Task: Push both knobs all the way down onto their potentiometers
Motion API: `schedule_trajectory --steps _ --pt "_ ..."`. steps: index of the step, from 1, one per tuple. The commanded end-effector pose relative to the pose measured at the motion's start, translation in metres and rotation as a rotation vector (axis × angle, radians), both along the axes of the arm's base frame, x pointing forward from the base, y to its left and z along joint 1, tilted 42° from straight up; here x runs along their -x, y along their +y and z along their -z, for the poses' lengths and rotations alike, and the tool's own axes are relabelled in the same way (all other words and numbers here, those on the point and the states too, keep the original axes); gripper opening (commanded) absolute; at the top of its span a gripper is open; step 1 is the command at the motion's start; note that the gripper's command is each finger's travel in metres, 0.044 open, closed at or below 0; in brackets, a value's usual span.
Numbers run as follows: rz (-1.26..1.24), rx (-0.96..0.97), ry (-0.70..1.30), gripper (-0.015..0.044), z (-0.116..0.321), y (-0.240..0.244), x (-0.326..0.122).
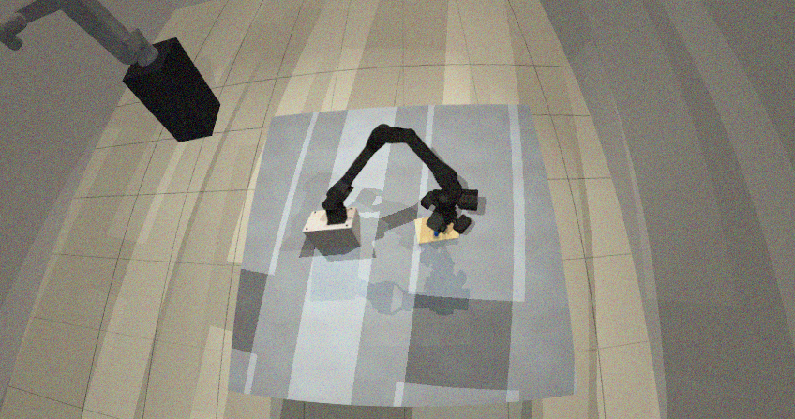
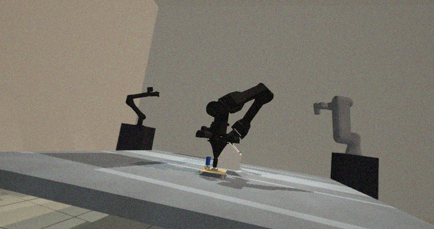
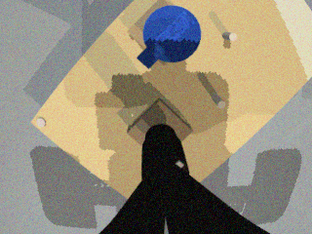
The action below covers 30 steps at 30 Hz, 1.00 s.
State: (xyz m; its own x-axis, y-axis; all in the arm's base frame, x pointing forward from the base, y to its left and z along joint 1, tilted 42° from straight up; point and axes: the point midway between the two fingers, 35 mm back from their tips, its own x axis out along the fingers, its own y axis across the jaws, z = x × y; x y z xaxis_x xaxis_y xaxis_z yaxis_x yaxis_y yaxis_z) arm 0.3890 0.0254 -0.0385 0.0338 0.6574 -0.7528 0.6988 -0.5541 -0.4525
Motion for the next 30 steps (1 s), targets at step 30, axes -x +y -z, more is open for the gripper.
schedule_trajectory --steps 30 --pt "-0.020 0.000 -0.006 0.0000 -0.008 -0.004 -0.002"
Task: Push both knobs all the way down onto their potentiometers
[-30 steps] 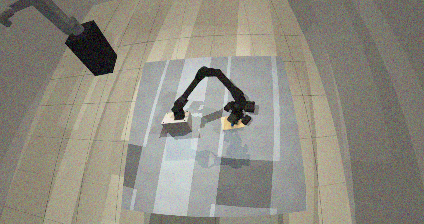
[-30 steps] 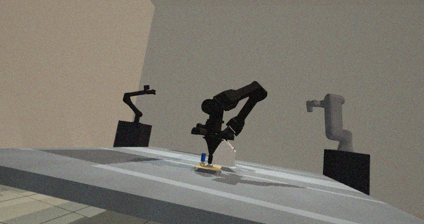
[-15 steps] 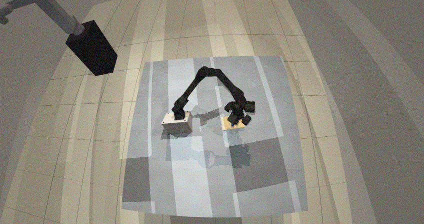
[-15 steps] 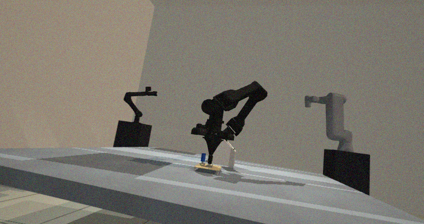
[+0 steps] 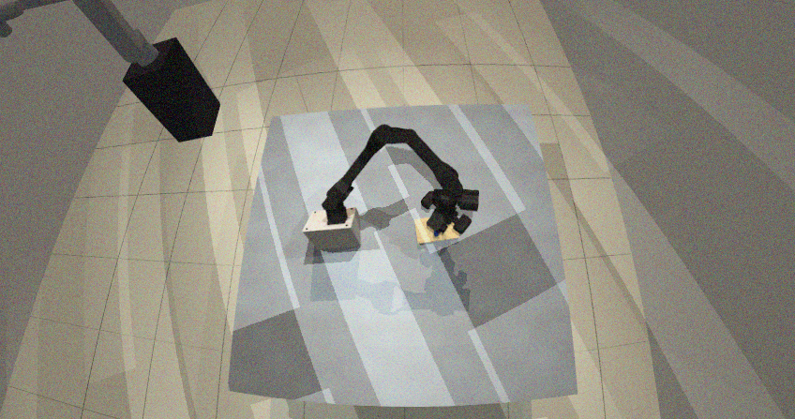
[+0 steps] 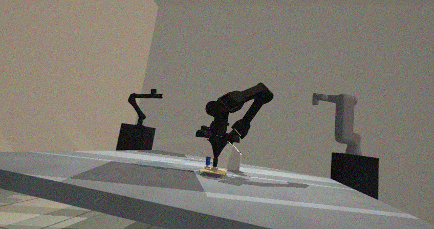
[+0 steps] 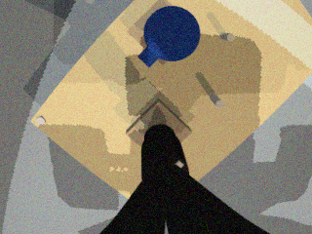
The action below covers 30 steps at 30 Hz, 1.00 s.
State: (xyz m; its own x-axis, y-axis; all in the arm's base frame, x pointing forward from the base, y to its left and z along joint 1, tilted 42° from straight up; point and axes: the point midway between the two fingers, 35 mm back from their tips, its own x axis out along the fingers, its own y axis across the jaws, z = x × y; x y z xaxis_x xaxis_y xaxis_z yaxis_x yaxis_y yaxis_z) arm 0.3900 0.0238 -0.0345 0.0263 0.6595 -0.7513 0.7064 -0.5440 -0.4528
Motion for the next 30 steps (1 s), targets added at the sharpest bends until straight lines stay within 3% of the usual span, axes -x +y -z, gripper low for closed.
schedule_trajectory --steps 1,8,17,24,30 --pt "-0.007 0.002 -0.005 0.0000 -0.006 -0.003 0.000" --pt "-0.007 0.002 -0.005 0.0000 -0.012 -0.010 0.000" --pt "-0.005 -0.003 0.002 0.0236 -0.009 -0.006 0.003" --pt "-0.005 0.005 0.004 0.0420 -0.016 -0.023 0.071" --pt "-0.008 0.005 0.005 0.0440 -0.019 -0.025 0.142"
